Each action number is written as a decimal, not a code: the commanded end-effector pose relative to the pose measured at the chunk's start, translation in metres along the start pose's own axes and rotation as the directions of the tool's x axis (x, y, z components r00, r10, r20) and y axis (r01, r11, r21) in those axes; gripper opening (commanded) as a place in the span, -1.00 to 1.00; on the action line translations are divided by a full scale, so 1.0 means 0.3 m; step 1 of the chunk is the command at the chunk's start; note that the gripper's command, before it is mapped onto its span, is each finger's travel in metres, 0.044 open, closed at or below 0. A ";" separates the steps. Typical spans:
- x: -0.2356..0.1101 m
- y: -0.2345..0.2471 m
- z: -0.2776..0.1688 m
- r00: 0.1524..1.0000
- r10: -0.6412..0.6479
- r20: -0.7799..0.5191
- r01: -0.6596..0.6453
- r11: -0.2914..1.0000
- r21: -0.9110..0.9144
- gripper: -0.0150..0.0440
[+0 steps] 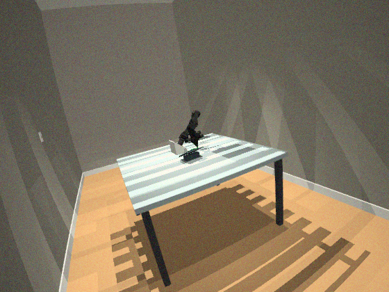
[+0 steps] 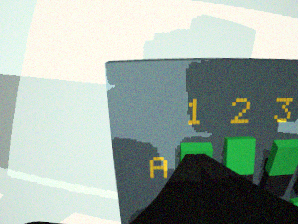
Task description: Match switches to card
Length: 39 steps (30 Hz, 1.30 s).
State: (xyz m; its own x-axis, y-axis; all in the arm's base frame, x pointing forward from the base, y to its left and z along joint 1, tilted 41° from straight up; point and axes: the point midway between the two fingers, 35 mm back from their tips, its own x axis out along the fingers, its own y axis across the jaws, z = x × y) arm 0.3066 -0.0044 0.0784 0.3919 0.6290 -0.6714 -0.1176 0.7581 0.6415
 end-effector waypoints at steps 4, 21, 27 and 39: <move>0.004 -0.003 -0.001 1.000 -0.004 -0.001 0.004 1.000 0.003 -0.49; 0.012 -0.003 -0.001 1.000 -0.004 -0.001 0.004 1.000 0.003 -0.49; 0.014 -0.003 -0.001 1.000 -0.004 -0.001 0.004 1.000 0.003 -0.49; -0.200 -0.005 -0.010 1.000 -0.007 0.022 0.007 1.000 0.005 -0.49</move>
State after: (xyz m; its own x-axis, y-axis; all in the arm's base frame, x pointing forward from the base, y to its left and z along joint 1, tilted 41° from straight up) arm 0.2845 -0.0423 0.1108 0.4154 0.6122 -0.6728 -0.1003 0.7659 0.6351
